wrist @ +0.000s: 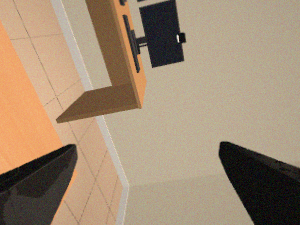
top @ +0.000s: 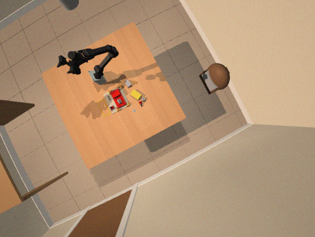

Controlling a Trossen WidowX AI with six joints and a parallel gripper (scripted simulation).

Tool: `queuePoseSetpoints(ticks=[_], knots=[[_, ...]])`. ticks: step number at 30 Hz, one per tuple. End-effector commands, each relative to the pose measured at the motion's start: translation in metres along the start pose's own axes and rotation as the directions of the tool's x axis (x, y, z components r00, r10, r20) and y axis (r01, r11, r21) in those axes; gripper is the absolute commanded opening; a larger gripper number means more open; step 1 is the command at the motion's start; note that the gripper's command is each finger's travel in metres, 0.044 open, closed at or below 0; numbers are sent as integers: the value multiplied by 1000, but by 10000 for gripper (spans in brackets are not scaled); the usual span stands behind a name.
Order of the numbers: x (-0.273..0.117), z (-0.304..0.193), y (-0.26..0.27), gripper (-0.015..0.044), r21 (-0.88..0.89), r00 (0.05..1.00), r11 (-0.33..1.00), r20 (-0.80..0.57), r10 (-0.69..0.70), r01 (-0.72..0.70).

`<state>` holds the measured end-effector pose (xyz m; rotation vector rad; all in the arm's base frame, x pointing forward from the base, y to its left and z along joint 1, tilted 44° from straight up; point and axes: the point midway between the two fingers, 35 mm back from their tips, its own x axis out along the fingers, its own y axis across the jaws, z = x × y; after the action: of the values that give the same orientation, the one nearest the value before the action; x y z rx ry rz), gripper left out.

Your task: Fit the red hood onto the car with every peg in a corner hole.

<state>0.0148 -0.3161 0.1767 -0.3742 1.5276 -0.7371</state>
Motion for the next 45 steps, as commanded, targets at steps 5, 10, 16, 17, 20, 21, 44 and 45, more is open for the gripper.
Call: queuePoseSetpoints(ticks=[5,10,16,17,20,21,44,45], knots=[[-1,97,89,440,-457,907,864,238,348,-212],[-22,140,156,440,-713,766,659,279,579,-239],[-64,164,241,440,-925,541,340,200,817,-171],[-72,165,255,440,-947,502,285,175,847,-151],[-99,164,295,440,-990,378,119,80,922,-80],[-109,162,308,440,-997,334,61,40,942,-52],[-169,135,382,440,-969,109,-219,-207,972,113],[-169,135,383,440,-969,109,-219,-207,972,113]])
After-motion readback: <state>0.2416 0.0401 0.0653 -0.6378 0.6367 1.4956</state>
